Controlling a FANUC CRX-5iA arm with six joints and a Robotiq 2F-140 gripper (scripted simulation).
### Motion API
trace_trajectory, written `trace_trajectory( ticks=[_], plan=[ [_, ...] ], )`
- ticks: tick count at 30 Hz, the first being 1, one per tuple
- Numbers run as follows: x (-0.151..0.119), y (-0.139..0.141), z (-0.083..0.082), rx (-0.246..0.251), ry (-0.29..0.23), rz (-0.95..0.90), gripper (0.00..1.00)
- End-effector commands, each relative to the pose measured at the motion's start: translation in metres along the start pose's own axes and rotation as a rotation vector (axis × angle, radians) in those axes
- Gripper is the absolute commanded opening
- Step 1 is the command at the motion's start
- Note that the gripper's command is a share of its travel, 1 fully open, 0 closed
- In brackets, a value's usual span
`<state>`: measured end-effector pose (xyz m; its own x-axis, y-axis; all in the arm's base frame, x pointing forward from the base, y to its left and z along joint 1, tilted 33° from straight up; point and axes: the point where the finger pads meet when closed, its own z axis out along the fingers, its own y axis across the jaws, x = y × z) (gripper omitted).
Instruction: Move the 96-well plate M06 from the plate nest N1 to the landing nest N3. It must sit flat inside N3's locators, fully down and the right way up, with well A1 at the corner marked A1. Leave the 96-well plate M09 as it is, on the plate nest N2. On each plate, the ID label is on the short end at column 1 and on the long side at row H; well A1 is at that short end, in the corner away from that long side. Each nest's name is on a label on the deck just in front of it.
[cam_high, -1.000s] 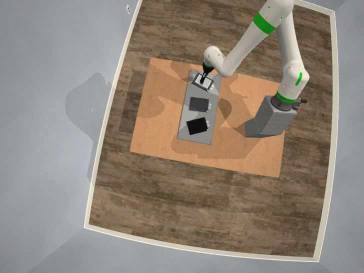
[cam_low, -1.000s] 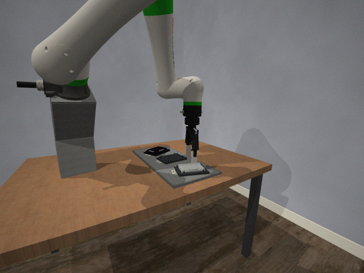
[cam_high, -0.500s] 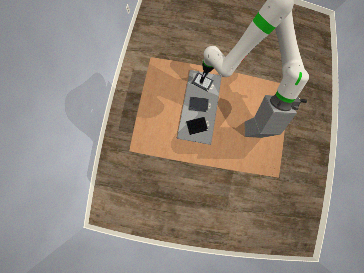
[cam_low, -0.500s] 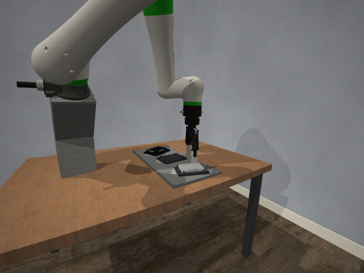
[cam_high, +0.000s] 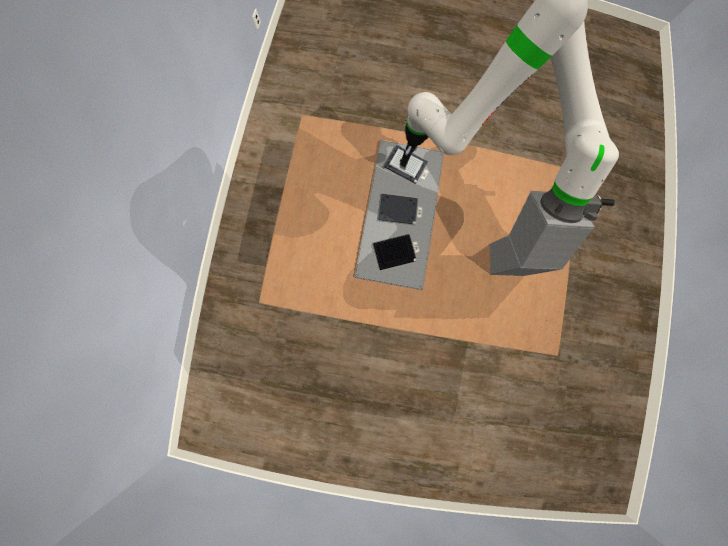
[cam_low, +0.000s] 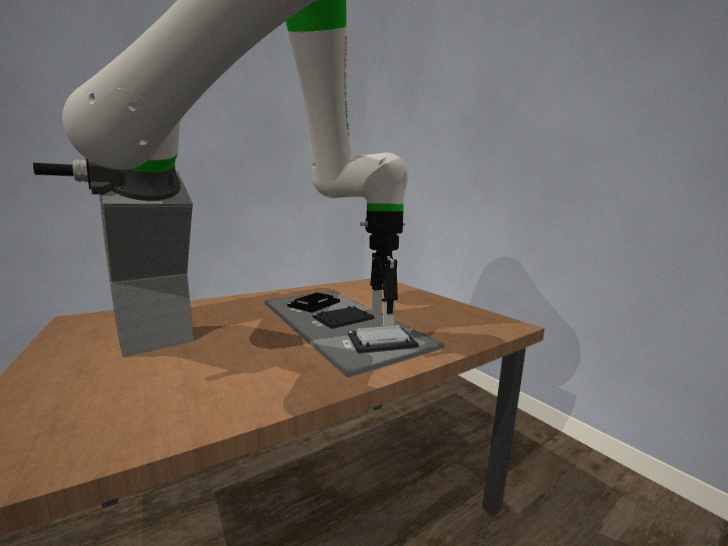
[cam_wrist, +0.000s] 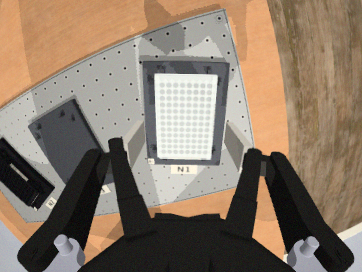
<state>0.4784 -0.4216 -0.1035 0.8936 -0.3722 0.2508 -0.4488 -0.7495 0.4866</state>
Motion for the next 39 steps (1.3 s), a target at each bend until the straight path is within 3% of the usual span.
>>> trace_trajectory(
  ticks=[1,39],
  plan=[
    [0.000,0.000,0.000,0.000,0.000,0.000,0.66],
    [0.001,0.000,0.021,0.000,-0.001,0.000,0.66]
  ],
)
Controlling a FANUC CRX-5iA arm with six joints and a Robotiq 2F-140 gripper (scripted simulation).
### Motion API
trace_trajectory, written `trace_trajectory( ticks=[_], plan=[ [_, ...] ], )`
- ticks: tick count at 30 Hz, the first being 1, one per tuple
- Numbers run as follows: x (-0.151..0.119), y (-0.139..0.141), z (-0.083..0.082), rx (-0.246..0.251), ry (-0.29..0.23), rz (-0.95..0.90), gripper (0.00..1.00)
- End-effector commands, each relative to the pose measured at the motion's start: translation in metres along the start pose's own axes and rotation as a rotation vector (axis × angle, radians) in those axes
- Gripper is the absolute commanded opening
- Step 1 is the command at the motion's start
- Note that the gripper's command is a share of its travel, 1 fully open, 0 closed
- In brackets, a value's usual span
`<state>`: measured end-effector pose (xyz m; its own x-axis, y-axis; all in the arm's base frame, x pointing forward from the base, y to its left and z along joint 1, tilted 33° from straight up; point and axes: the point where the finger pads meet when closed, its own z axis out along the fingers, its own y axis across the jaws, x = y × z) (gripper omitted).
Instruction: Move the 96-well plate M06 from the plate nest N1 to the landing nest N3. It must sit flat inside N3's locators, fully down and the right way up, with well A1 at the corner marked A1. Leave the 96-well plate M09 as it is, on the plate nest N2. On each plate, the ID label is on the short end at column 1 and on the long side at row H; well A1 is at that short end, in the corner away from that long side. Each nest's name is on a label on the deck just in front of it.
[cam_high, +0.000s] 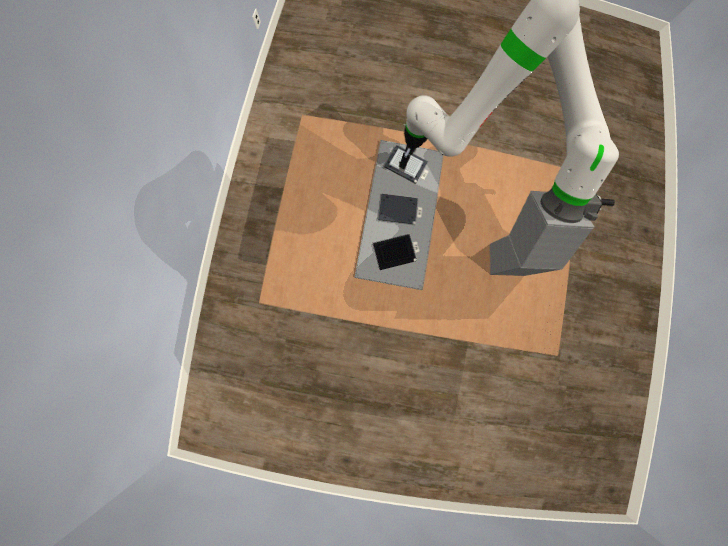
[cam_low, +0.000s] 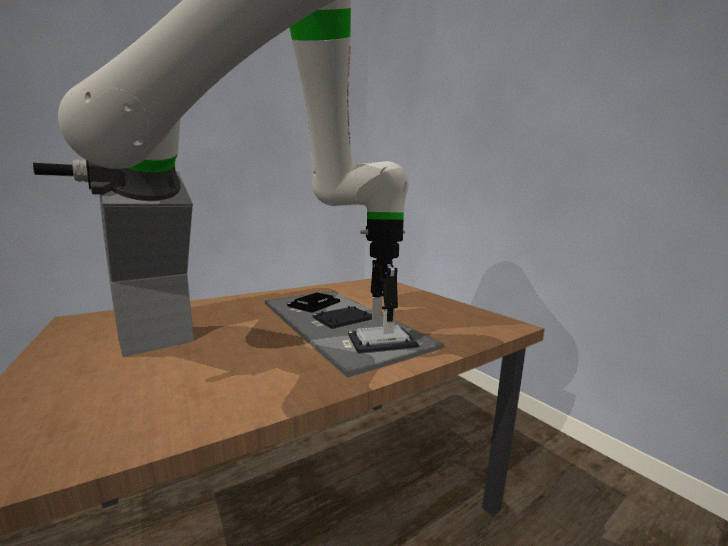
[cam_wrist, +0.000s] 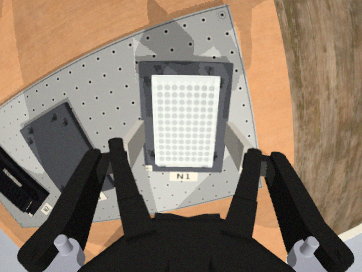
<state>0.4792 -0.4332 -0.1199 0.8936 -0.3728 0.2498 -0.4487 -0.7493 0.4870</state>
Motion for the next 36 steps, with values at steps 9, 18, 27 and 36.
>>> trace_trajectory(
  ticks=[9,18,27,36],
  plan=[
    [0.0004,0.0000,0.0042,0.000,0.000,0.000,0.66],
    [0.0004,0.0000,0.0047,0.000,0.000,0.000,0.66],
    [0.0004,0.0000,0.0047,0.000,0.000,0.000,0.66],
    [0.0004,0.0000,0.0047,0.000,0.000,0.000,0.66]
  ],
)
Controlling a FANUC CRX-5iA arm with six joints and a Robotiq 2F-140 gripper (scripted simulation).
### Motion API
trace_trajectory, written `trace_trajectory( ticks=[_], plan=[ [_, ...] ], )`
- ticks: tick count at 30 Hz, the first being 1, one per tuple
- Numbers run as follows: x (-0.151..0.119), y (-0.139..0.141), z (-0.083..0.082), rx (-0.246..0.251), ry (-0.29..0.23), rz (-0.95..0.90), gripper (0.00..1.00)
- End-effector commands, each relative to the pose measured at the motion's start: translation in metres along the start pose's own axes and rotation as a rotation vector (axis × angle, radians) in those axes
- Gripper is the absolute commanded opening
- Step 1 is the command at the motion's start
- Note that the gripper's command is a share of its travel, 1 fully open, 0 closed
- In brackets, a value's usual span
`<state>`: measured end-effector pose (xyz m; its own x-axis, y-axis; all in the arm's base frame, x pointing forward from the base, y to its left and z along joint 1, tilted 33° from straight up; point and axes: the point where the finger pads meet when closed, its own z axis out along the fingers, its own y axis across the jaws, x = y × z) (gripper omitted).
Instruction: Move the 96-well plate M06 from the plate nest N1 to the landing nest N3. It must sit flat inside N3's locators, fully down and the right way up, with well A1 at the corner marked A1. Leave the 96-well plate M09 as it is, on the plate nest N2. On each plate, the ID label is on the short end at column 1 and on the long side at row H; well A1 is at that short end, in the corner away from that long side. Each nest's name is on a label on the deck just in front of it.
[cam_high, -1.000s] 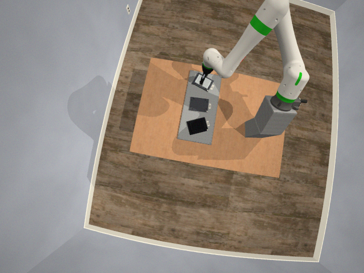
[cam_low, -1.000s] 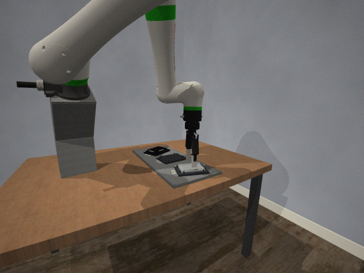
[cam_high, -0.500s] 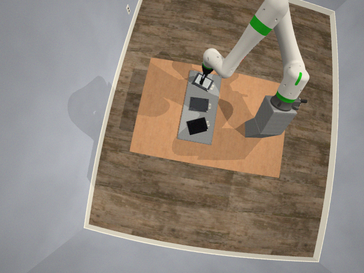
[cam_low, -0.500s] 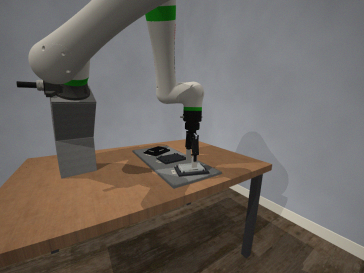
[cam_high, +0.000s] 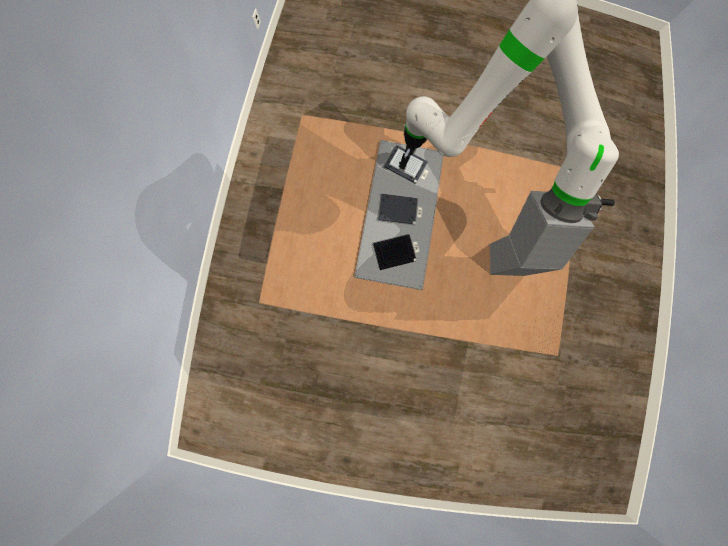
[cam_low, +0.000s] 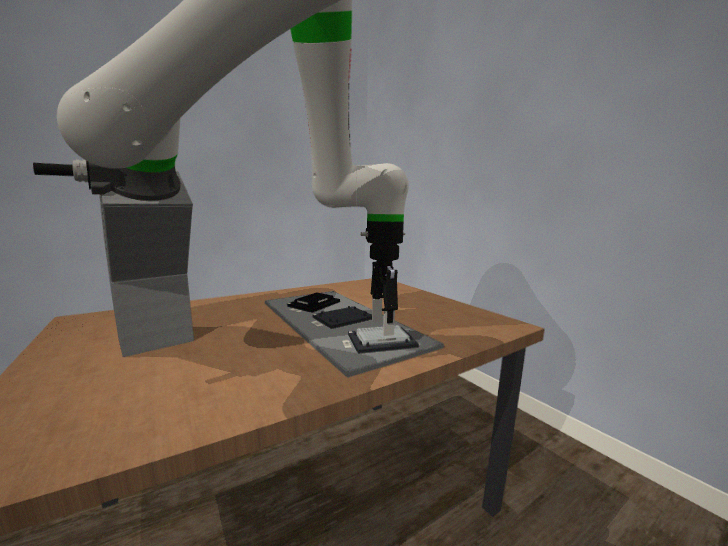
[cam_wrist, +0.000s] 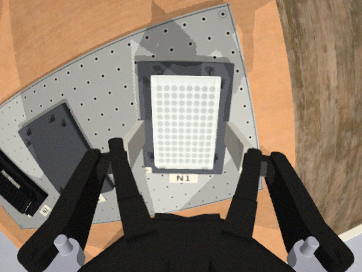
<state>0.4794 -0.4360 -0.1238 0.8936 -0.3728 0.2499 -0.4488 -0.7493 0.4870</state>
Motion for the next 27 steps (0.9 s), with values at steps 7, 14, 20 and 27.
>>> trace_trajectory(
  ticks=[7,14,20,27],
  plan=[
    [0.0002,-0.0001,-0.0001,0.000,0.000,0.000,0.66],
    [0.0002,-0.0001,-0.0001,0.000,0.000,0.000,0.66],
    [0.0002,-0.0001,-0.0001,0.000,0.000,0.000,0.59],
    [0.0002,-0.0001,-0.0001,0.000,0.000,0.000,0.59]
  ],
)
